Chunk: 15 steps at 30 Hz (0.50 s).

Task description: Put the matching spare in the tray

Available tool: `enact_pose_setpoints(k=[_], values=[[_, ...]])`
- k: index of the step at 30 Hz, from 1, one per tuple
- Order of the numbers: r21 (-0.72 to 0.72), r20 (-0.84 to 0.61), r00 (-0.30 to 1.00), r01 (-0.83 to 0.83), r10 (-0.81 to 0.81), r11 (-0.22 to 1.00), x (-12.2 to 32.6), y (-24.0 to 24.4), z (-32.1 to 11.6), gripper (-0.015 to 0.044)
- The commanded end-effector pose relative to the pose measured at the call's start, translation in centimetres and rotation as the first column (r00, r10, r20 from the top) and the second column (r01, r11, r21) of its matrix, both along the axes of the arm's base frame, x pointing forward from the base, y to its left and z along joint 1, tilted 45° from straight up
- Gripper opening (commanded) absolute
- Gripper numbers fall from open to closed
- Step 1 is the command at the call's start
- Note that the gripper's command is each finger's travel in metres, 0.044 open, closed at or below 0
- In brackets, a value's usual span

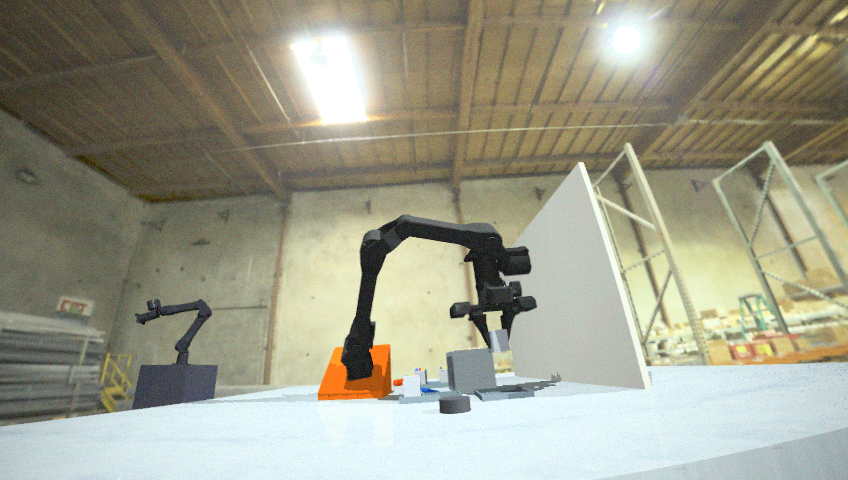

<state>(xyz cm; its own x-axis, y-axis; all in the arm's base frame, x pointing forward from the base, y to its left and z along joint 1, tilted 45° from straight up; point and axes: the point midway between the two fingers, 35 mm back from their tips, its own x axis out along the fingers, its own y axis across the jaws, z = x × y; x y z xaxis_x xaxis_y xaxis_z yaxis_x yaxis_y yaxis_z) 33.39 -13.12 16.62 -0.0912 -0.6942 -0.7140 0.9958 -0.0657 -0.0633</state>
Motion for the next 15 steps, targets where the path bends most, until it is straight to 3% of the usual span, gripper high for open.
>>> enact_pose_setpoints(k=[1, 15], values=[[-0.005, -0.004, 1.0, -0.003, 0.003, 1.0, -0.04, -0.27, -0.2, 0.0], [-0.005, -0.005, 1.0, -0.001, 0.001, 1.0, -0.16, -1.08, -1.0, 0.0]])
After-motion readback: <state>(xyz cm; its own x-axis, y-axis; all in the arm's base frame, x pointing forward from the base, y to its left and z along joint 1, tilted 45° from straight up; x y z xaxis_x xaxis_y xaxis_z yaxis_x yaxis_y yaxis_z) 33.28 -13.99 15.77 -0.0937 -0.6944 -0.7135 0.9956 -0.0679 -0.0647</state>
